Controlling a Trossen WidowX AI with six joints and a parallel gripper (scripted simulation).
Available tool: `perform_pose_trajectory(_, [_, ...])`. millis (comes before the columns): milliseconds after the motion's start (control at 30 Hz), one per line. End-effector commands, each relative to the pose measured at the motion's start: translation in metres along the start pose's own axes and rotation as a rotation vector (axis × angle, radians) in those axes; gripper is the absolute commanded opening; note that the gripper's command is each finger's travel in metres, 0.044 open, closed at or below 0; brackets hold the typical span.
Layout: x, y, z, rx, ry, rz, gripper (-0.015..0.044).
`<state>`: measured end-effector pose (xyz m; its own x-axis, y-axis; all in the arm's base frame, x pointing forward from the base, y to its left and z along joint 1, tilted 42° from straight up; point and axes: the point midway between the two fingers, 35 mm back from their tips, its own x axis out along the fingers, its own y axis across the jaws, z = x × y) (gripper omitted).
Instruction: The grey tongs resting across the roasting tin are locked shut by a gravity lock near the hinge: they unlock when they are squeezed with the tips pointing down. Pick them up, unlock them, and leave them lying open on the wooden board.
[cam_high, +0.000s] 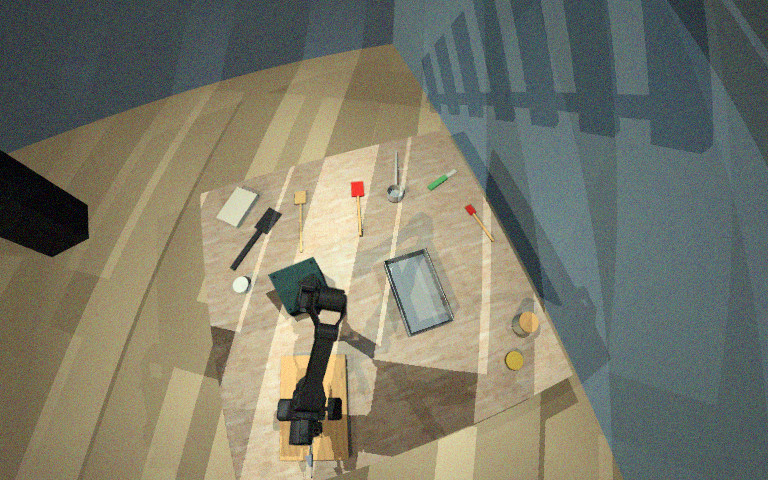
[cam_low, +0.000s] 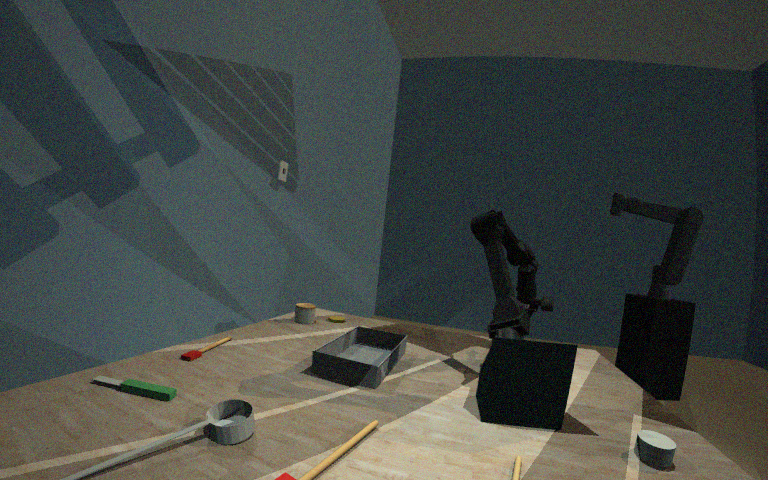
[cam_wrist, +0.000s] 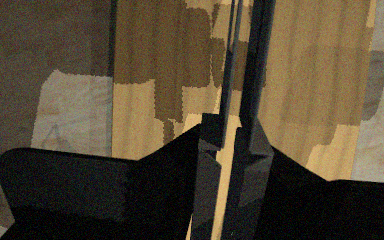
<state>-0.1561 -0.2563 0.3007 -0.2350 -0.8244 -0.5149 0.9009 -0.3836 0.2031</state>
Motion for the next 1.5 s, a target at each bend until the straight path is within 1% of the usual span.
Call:
perform_pose_trajectory(0, [-0.002,0.0,0.001,0.002,-0.085,-0.01,-0.015])
perform_pose_trajectory(567, [-0.009,0.0,-0.005,0.01,-0.352,-0.008,-0.015])
perform_pose_trajectory(1167, [-0.025,0.004,-0.022,0.022,-0.635,0.03,-0.015])
perform_pose_trajectory(1467, [-0.027,0.004,-0.024,0.023,-0.658,0.035,-0.015])
